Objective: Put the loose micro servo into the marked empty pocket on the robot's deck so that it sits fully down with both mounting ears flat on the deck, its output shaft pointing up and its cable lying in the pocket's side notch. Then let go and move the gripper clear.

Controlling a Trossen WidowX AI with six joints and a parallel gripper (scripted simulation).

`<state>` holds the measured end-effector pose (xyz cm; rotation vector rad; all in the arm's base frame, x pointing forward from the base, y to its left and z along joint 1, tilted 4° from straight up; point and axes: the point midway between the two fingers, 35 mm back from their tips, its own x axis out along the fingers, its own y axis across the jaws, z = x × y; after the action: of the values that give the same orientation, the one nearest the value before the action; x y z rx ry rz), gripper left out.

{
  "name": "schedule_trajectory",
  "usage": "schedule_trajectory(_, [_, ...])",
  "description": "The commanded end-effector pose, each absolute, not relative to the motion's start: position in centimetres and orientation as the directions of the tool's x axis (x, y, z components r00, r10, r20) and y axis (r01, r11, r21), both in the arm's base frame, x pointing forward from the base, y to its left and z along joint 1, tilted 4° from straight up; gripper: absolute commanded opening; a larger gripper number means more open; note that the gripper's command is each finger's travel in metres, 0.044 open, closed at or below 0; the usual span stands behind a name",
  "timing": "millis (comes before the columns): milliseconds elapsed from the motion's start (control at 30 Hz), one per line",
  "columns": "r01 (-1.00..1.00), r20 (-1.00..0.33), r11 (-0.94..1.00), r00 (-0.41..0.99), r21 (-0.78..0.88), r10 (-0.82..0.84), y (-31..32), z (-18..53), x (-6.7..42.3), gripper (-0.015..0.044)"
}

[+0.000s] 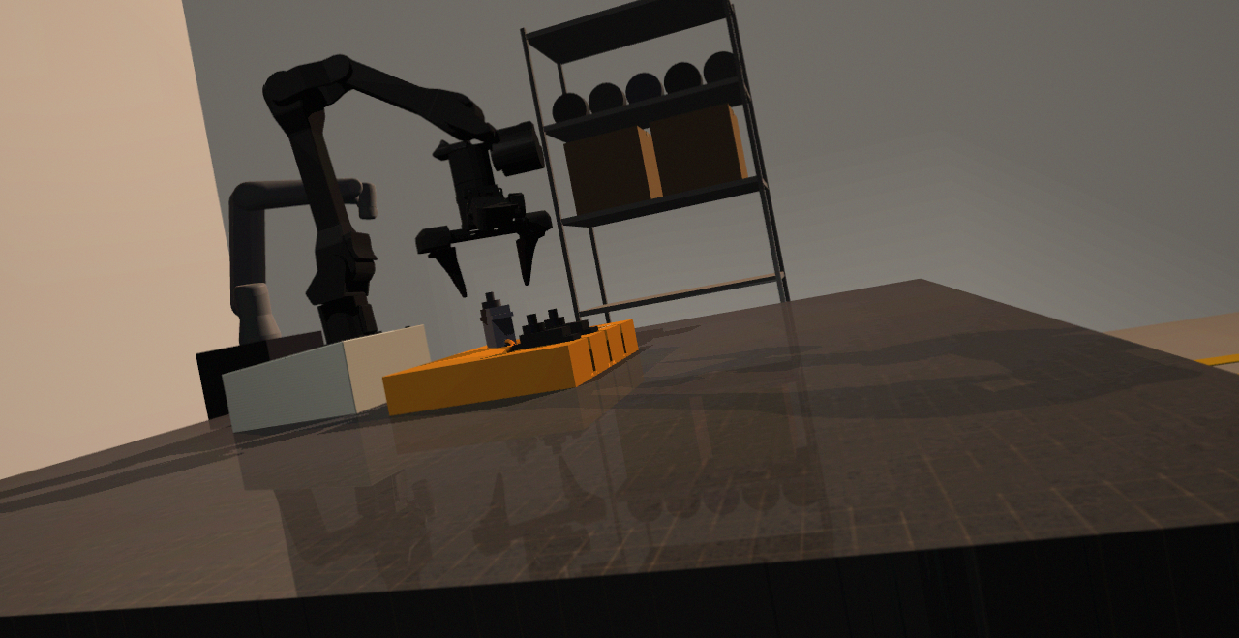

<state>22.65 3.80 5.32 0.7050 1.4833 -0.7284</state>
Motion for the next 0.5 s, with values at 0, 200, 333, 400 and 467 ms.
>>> schedule_trajectory(0, [0.795, -0.999, 0.605, -0.053, -0.04, 0.003, 3.8, 4.2, 22.2, 0.044])
schedule_trajectory(200, [0.795, -0.999, 0.605, -0.053, -0.04, 0.003, 3.8, 3.8, 22.2, 0.044])
schedule_trajectory(333, [0.795, -0.999, 0.605, -0.053, -0.04, 0.003, 3.8, 3.2, 22.2, 0.044])
schedule_trajectory(400, [0.795, -0.999, 0.605, -0.053, -0.04, 0.003, 3.8, 2.9, 22.2, 0.044])
schedule_trajectory(467, [0.795, -0.999, 0.605, -0.053, -0.04, 0.003, 3.8, 2.5, 22.1, 0.044])
